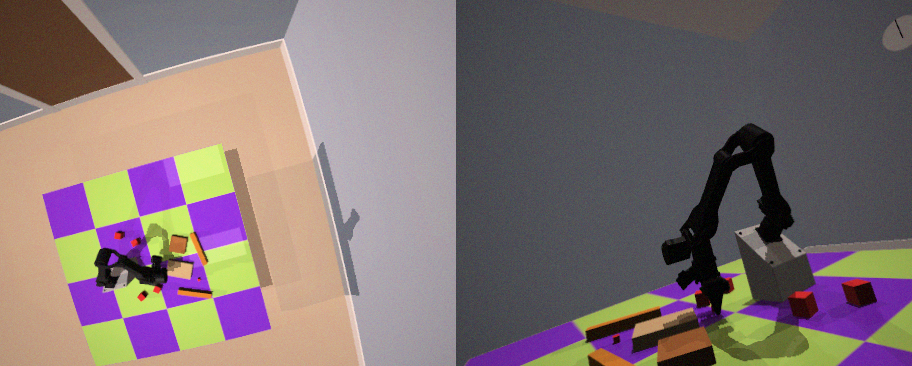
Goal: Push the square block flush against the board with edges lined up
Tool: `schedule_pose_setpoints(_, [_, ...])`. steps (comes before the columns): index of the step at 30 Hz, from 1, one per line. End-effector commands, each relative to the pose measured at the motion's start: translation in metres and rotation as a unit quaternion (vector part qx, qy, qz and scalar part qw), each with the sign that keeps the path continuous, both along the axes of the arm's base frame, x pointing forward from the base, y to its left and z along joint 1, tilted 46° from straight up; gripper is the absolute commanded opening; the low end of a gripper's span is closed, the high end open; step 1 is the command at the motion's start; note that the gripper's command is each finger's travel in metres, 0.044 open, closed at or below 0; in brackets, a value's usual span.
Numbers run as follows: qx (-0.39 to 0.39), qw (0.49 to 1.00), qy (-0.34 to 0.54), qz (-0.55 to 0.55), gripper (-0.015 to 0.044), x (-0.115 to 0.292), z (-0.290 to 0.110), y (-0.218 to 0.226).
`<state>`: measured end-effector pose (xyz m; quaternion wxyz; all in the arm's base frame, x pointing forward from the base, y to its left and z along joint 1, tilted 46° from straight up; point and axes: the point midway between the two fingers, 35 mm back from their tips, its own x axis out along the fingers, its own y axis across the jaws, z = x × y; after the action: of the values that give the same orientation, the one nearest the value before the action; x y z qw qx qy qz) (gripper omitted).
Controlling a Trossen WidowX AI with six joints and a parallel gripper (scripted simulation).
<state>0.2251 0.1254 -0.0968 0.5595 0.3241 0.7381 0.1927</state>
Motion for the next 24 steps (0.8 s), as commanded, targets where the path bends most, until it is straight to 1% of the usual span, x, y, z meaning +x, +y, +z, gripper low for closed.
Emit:
schedule_pose_setpoints(1, [-0.001, 1.000, -0.005, -0.002, 0.0000, 0.010, 0.021, -0.022])
schedule_pose_setpoints(4, [0.000, 1.000, -0.004, -0.002, 0.0000, 0.011, 0.036, -0.036])
schedule_pose_setpoints(12, [0.001, 1.000, -0.013, 0.006, 0.0000, 0.015, 0.037, -0.035])
schedule_pose_setpoints(18, [0.010, 0.995, -0.074, 0.066, 0.0000, 0.041, 0.046, -0.025])
schedule_pose_setpoints(24, [0.015, 0.980, -0.144, 0.138, 0.0000, 0.070, 0.059, -0.006])
